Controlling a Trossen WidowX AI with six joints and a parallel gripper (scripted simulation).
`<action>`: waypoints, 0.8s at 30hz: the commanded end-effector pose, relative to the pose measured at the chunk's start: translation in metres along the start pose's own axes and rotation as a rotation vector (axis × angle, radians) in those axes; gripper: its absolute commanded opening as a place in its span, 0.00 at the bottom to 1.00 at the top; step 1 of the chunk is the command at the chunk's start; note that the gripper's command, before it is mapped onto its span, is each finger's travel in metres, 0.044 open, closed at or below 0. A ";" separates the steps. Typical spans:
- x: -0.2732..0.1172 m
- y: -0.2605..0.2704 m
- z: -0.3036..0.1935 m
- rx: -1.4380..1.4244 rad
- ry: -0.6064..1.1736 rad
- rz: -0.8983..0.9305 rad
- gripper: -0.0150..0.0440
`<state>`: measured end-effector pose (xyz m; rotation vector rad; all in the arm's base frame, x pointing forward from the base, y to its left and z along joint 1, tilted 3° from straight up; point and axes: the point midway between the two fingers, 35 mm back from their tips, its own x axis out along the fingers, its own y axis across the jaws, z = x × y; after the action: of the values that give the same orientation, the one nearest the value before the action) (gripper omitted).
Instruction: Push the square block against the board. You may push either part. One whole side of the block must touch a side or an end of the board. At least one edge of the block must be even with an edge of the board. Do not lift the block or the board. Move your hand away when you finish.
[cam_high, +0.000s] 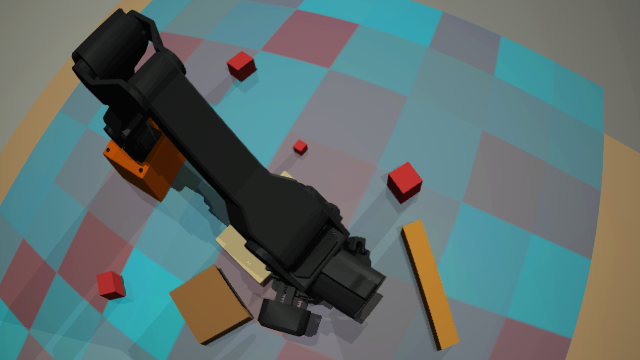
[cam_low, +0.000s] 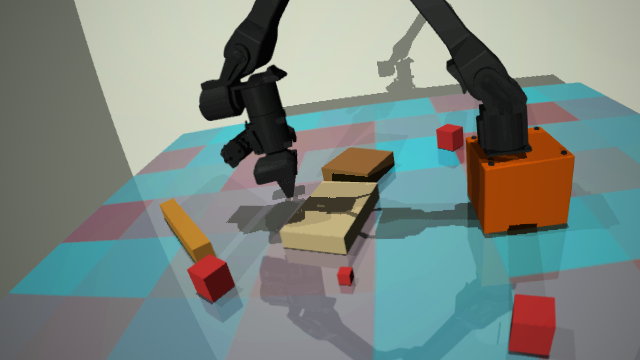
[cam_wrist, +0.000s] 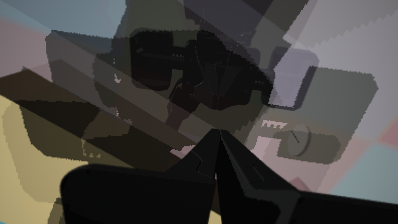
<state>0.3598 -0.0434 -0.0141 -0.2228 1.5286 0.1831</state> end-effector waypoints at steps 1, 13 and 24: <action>-0.037 -0.003 0.006 0.007 -0.039 -0.016 0.25; -0.036 -0.025 -0.005 0.233 -0.039 -0.013 0.25; -0.036 -0.060 -0.028 0.616 -0.039 -0.009 0.25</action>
<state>0.3491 -0.0996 0.0209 0.1918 1.4886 -0.2279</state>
